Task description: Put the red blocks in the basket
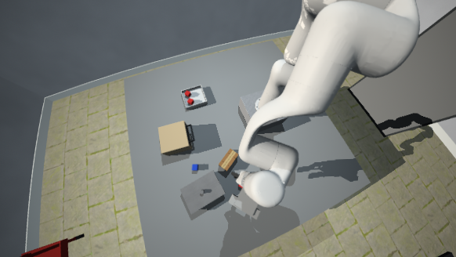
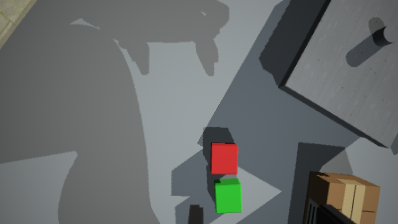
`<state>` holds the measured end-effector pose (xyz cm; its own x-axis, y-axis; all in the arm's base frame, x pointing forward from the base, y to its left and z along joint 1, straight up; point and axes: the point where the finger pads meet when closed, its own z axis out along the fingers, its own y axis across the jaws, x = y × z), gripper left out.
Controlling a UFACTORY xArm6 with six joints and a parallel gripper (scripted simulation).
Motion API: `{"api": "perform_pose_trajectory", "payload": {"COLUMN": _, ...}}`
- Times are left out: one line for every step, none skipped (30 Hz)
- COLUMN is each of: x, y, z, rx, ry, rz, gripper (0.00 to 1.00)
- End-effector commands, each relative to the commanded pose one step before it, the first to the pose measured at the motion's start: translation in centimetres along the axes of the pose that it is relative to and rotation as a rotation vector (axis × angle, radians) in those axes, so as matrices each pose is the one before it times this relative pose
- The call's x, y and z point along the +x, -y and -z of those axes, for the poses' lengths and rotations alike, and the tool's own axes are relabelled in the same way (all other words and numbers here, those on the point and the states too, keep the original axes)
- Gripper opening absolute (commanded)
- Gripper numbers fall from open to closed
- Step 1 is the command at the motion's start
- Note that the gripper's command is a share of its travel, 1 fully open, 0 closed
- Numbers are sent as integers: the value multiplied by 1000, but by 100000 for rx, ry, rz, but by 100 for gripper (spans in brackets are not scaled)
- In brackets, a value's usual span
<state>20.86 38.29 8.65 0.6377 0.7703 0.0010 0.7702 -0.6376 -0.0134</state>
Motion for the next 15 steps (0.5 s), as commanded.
{"api": "perform_pose_trajectory", "payload": {"x": 1232, "y": 870, "z": -243, "rx": -623, "ry": 557, "rz": -478, "gripper": 73}}
{"api": "perform_pose_trajectory", "payload": {"x": 0, "y": 0, "z": 0, "rx": 0, "ry": 0, "rz": 0, "gripper": 73}}
{"api": "perform_pose_trajectory", "payload": {"x": 0, "y": 0, "z": 0, "rx": 0, "ry": 0, "rz": 0, "gripper": 73}}
{"api": "perform_pose_trajectory", "payload": {"x": 0, "y": 0, "z": 0, "rx": 0, "ry": 0, "rz": 0, "gripper": 73}}
{"api": "perform_pose_trajectory", "payload": {"x": 0, "y": 0, "z": 0, "rx": 0, "ry": 0, "rz": 0, "gripper": 73}}
{"api": "perform_pose_trajectory", "payload": {"x": 0, "y": 0, "z": 0, "rx": 0, "ry": 0, "rz": 0, "gripper": 60}}
{"api": "perform_pose_trajectory", "payload": {"x": 0, "y": 0, "z": 0, "rx": 0, "ry": 0, "rz": 0, "gripper": 60}}
{"api": "perform_pose_trajectory", "payload": {"x": 0, "y": 0, "z": 0, "rx": 0, "ry": 0, "rz": 0, "gripper": 60}}
{"api": "perform_pose_trajectory", "payload": {"x": 0, "y": 0, "z": 0, "rx": 0, "ry": 0, "rz": 0, "gripper": 60}}
{"api": "perform_pose_trajectory", "payload": {"x": 0, "y": 0, "z": 0, "rx": 0, "ry": 0, "rz": 0, "gripper": 60}}
{"api": "perform_pose_trajectory", "payload": {"x": 0, "y": 0, "z": 0, "rx": 0, "ry": 0, "rz": 0, "gripper": 60}}
{"api": "perform_pose_trajectory", "payload": {"x": 0, "y": 0, "z": 0, "rx": 0, "ry": 0, "rz": 0, "gripper": 60}}
{"api": "perform_pose_trajectory", "payload": {"x": 0, "y": 0, "z": 0, "rx": 0, "ry": 0, "rz": 0, "gripper": 60}}
{"api": "perform_pose_trajectory", "payload": {"x": 0, "y": 0, "z": 0, "rx": 0, "ry": 0, "rz": 0, "gripper": 60}}
{"api": "perform_pose_trajectory", "payload": {"x": 0, "y": 0, "z": 0, "rx": 0, "ry": 0, "rz": 0, "gripper": 60}}
